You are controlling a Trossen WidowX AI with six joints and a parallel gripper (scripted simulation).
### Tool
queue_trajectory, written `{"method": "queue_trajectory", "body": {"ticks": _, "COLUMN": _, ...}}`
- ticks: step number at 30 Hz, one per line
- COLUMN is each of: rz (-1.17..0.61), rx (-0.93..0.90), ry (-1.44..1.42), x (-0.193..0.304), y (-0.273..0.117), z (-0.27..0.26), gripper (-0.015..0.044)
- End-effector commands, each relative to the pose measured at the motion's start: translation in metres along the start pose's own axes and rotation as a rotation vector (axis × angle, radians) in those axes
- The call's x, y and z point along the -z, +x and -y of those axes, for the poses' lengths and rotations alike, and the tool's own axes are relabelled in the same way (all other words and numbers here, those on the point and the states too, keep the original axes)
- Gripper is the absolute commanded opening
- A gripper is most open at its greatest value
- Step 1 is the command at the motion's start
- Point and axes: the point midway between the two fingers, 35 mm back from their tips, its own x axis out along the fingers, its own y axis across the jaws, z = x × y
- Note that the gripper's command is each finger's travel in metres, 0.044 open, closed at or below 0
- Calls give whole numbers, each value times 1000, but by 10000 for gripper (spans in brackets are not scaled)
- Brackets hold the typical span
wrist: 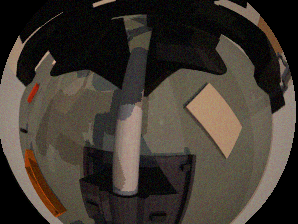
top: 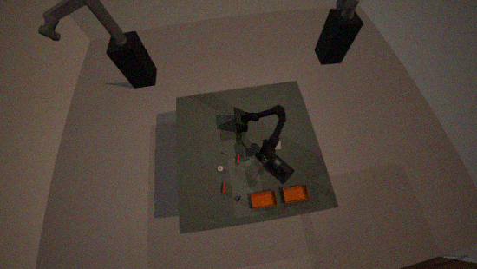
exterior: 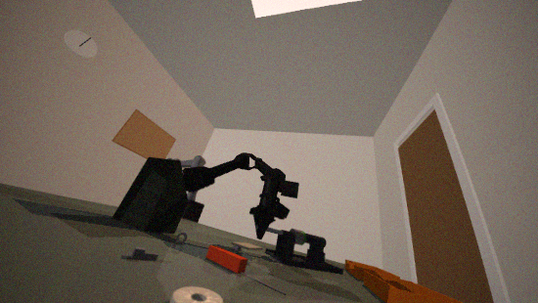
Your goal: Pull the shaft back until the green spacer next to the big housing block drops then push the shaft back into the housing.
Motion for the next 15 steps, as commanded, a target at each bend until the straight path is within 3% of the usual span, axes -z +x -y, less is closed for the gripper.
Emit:
{"method": "queue_trajectory", "body": {"ticks": 1, "rz": 0, "rx": 2, "ry": -3, "x": 1, "y": -1, "z": 0, "gripper": 0}}
{"method": "queue_trajectory", "body": {"ticks": 15, "rz": 0, "rx": 2, "ry": -3, "x": 3, "y": -1, "z": 0, "gripper": 0}}
